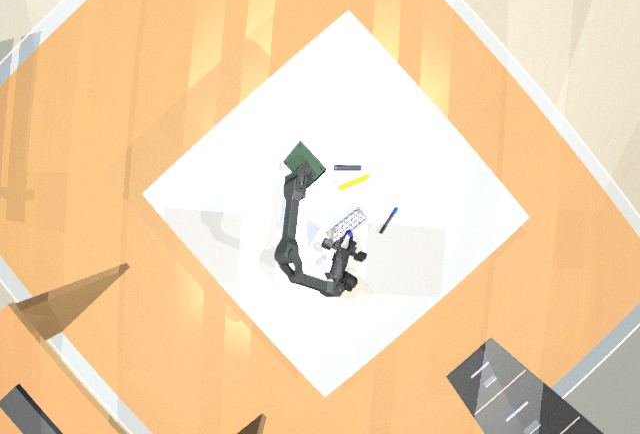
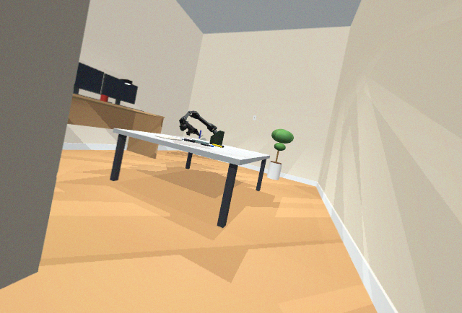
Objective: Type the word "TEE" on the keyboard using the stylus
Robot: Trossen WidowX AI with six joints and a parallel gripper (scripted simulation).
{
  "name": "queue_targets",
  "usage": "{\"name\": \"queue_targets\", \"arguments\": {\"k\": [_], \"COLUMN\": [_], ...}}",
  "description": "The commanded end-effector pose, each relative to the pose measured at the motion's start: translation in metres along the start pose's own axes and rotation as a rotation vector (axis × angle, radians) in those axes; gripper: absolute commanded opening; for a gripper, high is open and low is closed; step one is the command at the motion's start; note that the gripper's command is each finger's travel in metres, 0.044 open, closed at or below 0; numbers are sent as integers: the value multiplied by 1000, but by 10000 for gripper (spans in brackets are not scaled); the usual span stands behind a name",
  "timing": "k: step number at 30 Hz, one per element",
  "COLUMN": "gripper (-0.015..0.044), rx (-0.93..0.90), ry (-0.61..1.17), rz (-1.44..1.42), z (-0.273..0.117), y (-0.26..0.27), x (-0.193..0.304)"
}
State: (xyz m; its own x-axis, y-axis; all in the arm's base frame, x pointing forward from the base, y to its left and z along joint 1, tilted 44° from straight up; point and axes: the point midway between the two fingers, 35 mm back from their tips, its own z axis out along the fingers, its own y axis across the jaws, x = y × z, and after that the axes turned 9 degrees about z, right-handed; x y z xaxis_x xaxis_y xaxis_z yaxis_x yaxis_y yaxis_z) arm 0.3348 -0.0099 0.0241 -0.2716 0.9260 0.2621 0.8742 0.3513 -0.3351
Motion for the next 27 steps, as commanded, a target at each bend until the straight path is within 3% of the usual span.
{"name": "queue_targets", "arguments": {"k": [1,6,13,15,27], "gripper": [81,84,38,0,0], "rx": [-3,-7,-7,-4,-3], "ry": [3,-3,-3,1,3], "rz": [4,-10,-10,0,4], "z": [-9,-11,-11,-13,-3], "y": [-4,-2,-2,-3,-1], "x": [17,18,18,21,5]}}
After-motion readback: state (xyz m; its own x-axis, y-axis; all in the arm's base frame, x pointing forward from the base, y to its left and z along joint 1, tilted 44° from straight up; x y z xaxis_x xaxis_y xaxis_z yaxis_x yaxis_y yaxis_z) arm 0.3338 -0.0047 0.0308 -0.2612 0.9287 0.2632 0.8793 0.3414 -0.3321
